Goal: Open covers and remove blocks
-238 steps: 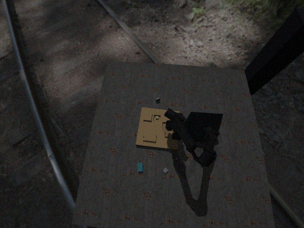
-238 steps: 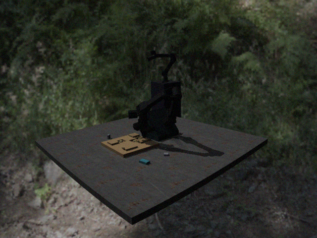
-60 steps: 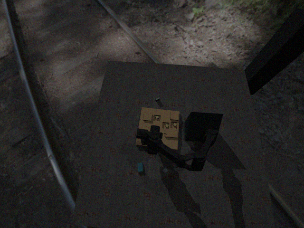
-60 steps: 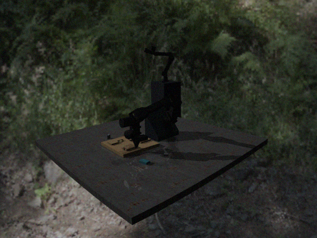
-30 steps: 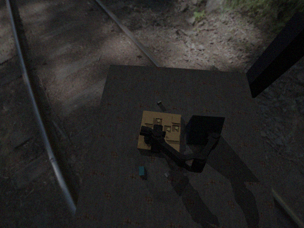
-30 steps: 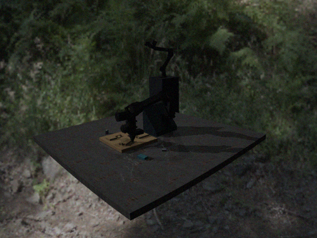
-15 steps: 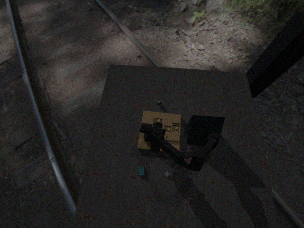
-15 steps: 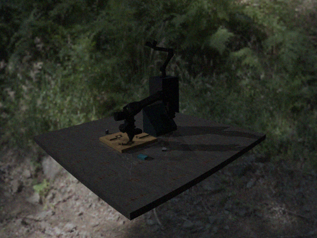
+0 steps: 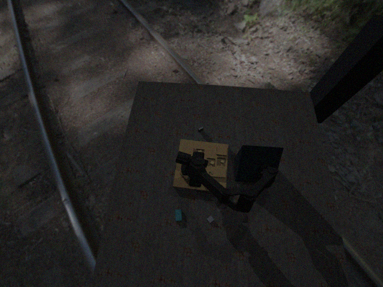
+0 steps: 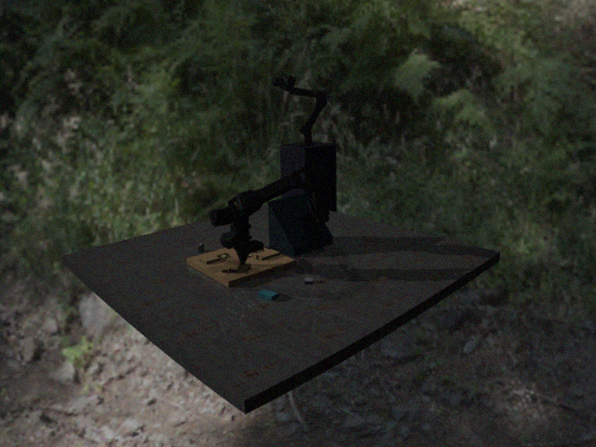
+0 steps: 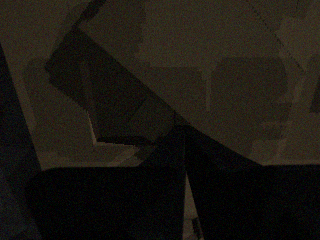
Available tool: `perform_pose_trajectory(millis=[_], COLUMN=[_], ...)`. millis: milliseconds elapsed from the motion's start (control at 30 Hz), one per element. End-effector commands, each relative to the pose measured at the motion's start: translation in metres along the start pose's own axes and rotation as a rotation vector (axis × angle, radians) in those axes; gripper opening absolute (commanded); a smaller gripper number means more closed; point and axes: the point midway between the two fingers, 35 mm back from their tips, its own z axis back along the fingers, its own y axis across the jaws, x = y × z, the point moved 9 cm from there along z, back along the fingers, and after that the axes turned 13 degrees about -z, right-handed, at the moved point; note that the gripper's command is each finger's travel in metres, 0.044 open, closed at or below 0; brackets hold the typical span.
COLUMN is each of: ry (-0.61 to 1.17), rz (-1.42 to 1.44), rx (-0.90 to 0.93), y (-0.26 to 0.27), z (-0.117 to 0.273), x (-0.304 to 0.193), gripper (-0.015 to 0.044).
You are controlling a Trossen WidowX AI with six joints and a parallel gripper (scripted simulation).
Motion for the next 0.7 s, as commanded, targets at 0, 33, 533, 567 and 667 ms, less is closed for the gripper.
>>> perform_pose_trajectory(millis=[0,33,533,567,667], ry=[0.008,0.008,0.007,0.007,0.007], rz=[-0.005,-0.005,-0.004,-0.004,-0.004], rx=[-0.005,-0.005,-0.005,-0.005,-0.005], y=[-0.007,-0.008,-0.019,-0.020,-0.022], z=[-0.003,-0.003,-0.002,-0.002,-0.002], x=[0.004,0.005,0.015,0.016,0.020], gripper=[0.0000,0.0000,0.0000,0.0000,0.0000])
